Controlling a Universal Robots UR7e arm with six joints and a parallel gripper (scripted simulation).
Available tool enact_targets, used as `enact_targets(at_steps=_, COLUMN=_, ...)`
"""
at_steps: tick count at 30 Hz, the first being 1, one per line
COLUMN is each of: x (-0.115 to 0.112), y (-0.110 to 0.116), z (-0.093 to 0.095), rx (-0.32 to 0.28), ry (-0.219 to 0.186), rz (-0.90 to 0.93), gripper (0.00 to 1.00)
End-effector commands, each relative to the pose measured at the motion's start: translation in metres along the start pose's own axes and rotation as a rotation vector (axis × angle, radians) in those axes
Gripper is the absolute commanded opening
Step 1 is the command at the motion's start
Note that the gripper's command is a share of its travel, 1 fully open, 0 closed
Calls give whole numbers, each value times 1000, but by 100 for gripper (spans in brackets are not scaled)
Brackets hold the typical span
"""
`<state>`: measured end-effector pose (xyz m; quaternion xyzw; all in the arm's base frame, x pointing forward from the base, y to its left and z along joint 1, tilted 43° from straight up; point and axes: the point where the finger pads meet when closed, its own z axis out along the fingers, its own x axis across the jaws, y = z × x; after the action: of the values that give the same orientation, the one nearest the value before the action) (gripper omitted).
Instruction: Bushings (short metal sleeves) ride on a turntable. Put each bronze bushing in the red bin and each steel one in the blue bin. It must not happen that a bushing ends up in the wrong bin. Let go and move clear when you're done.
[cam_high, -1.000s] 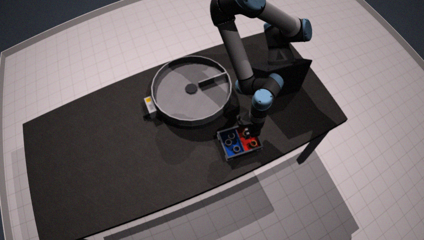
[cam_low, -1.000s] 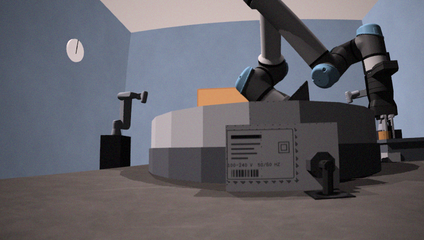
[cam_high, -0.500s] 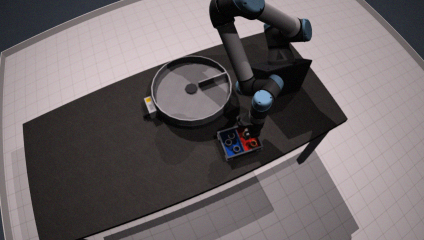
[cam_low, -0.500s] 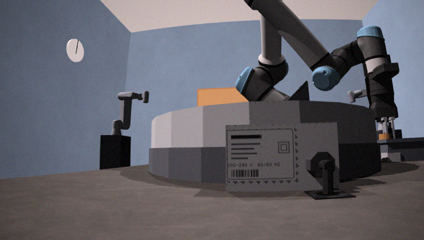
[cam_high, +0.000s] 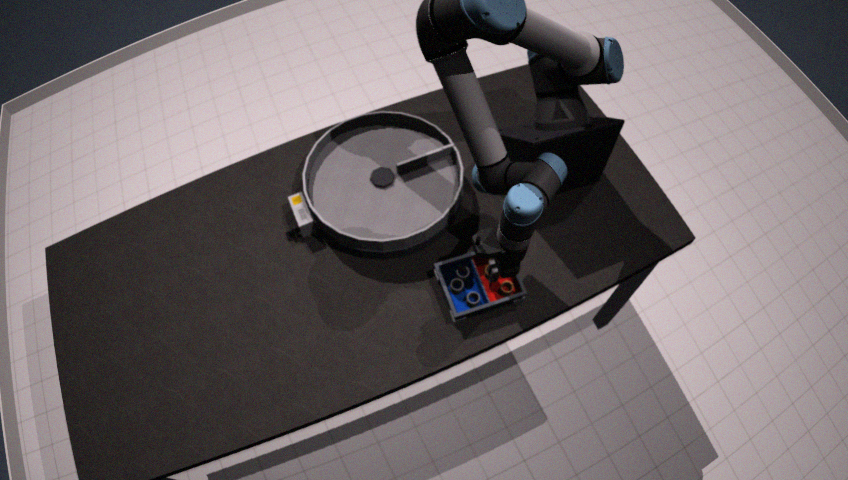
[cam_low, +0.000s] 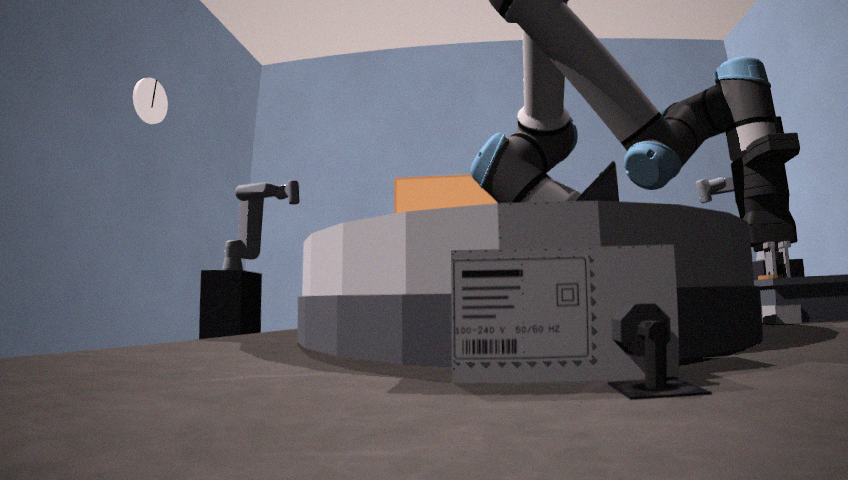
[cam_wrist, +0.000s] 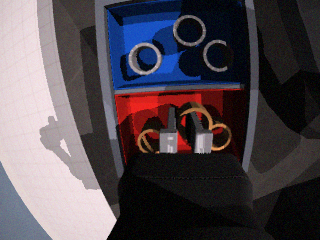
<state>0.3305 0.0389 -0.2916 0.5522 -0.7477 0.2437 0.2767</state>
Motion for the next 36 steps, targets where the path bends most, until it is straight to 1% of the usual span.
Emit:
enact_targets(at_steps=1, x=0, y=0, z=1, rx=1, ry=-1, rz=0, gripper=0)
enact_targets(at_steps=5, x=0, y=0, z=1, rx=1, ry=-1, rz=0, gripper=0)
enact_targets(at_steps=10, x=0, y=0, z=7, rx=1, ry=-1, rz=0, gripper=0)
enact_targets(at_steps=15, x=0, y=0, z=7, rx=1, ry=-1, rz=0, gripper=0)
enact_targets(at_steps=20, x=0, y=0, z=13, rx=1, ry=-1, rz=0, gripper=0)
enact_targets(at_steps=32, x=0, y=0, z=13, rx=1, ry=-1, rz=0, gripper=0)
enact_targets(at_steps=36, x=0, y=0, z=18, rx=1, ry=-1, rz=0, gripper=0)
